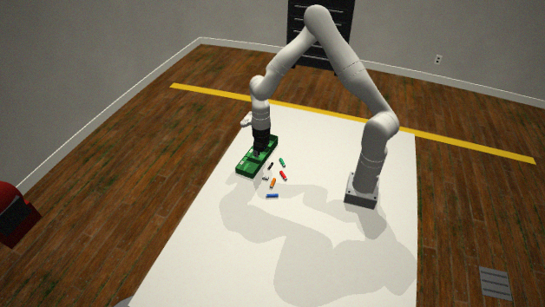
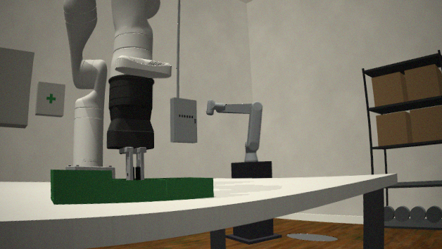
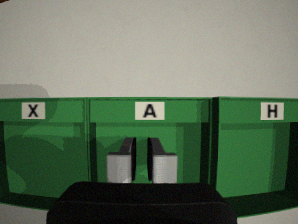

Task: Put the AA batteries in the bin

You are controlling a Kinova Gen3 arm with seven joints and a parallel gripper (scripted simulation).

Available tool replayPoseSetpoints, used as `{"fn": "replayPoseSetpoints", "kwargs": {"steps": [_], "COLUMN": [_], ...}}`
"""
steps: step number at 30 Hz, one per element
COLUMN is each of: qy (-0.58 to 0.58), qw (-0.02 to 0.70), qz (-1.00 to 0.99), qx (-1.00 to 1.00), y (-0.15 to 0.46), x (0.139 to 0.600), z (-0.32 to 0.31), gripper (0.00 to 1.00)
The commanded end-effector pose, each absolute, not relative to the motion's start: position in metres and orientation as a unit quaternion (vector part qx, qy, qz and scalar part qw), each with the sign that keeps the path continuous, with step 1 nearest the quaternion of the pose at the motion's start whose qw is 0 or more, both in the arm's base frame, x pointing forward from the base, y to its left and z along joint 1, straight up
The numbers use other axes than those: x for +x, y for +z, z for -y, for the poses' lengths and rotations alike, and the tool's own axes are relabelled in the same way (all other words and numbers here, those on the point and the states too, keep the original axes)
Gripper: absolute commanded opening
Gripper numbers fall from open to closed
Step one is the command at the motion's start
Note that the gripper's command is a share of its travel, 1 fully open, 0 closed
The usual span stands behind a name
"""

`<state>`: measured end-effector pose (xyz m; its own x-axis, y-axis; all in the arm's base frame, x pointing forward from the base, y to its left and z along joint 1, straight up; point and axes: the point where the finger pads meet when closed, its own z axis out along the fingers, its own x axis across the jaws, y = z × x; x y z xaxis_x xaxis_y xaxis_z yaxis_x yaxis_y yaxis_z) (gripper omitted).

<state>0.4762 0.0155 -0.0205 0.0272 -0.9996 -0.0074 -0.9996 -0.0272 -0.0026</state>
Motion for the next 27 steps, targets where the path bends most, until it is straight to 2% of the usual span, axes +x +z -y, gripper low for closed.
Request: {"fn": "replayPoseSetpoints", "kwargs": {"steps": [1, 27], "qy": [0.001, 0.001], "qw": [0.004, 0.004], "qz": [-0.697, -0.697], "qx": [-0.717, -0.717], "y": [-0.02, 0.008], "x": [0.477, 0.477], "z": [-0.016, -0.015], "gripper": [0.31, 0.31]}}
